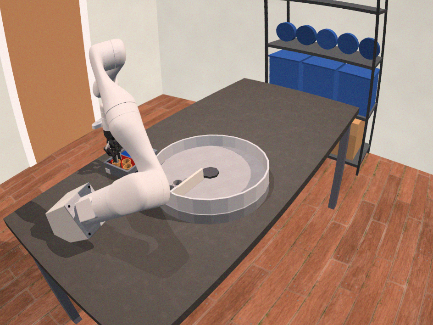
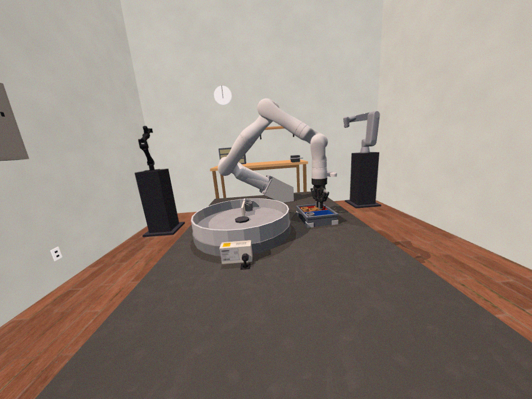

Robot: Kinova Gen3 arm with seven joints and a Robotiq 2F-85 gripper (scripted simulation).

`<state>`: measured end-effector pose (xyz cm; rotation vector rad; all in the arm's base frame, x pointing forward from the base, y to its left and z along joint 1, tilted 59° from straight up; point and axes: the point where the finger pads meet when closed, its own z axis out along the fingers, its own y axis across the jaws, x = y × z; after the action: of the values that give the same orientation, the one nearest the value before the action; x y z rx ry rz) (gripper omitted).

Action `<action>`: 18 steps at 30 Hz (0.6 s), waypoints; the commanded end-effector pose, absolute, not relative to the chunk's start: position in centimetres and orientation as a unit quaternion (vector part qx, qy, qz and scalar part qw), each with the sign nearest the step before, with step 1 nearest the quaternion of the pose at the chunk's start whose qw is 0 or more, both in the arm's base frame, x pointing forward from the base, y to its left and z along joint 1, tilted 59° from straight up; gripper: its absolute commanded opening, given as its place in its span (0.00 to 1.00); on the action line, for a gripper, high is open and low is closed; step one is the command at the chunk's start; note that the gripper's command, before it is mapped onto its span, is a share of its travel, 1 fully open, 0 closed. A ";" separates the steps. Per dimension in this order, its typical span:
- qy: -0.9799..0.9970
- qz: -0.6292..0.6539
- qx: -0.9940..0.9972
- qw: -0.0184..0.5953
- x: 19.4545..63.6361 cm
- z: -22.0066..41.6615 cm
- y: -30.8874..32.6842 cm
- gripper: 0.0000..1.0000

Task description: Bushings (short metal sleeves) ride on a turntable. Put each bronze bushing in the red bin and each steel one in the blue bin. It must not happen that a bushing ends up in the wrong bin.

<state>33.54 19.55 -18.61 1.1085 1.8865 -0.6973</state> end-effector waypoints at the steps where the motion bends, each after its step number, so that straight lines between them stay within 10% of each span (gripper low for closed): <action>1: 0.750 -0.275 0.440 0.410 33.5 -18.5 19.8 0.19; 18: 0.750 -0.275 0.440 0.410 33.4 -18.4 20.1 0.19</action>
<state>33.37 19.92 -18.39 1.1084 1.8870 -0.6965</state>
